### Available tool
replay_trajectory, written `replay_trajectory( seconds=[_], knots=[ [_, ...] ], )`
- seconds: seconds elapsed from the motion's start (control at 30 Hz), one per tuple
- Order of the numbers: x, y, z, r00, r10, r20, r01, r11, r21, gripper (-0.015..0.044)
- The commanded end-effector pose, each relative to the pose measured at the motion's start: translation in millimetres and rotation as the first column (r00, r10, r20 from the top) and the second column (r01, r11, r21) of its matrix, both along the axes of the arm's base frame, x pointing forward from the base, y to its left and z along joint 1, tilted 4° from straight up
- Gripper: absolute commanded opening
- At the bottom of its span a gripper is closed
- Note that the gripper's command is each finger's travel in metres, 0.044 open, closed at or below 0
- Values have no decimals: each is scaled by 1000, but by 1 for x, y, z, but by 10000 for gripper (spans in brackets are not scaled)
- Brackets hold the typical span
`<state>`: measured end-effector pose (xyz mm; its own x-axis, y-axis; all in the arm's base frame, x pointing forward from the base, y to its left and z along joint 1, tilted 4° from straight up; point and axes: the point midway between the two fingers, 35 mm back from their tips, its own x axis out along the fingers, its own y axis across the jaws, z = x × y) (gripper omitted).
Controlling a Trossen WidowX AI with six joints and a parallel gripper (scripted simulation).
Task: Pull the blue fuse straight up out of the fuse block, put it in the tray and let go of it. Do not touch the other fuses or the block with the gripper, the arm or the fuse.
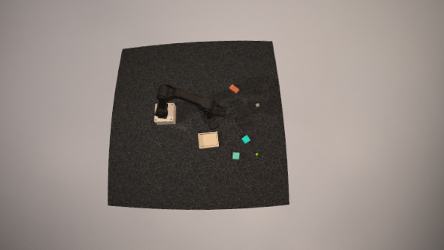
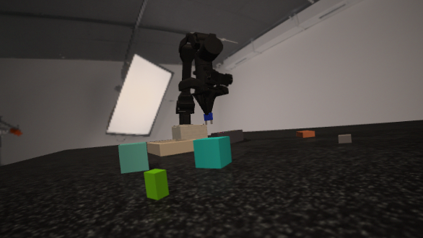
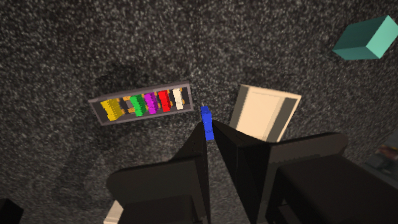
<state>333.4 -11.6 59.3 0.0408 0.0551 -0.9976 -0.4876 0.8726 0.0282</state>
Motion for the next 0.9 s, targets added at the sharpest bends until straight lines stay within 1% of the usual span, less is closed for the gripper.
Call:
replay_trajectory(
  seconds=[0.0, 0.57, 0.87],
  knots=[
    [3, -20, -3, 1000, 3, -9, -3, 1000, -2, 0],
    [-1, -124, -10, 1000, 3, -10, -3, 1000, -10, 0],
    [-1, -128, -17, 1000, 3, -10, -3, 1000, -10, 0]
  ],
)
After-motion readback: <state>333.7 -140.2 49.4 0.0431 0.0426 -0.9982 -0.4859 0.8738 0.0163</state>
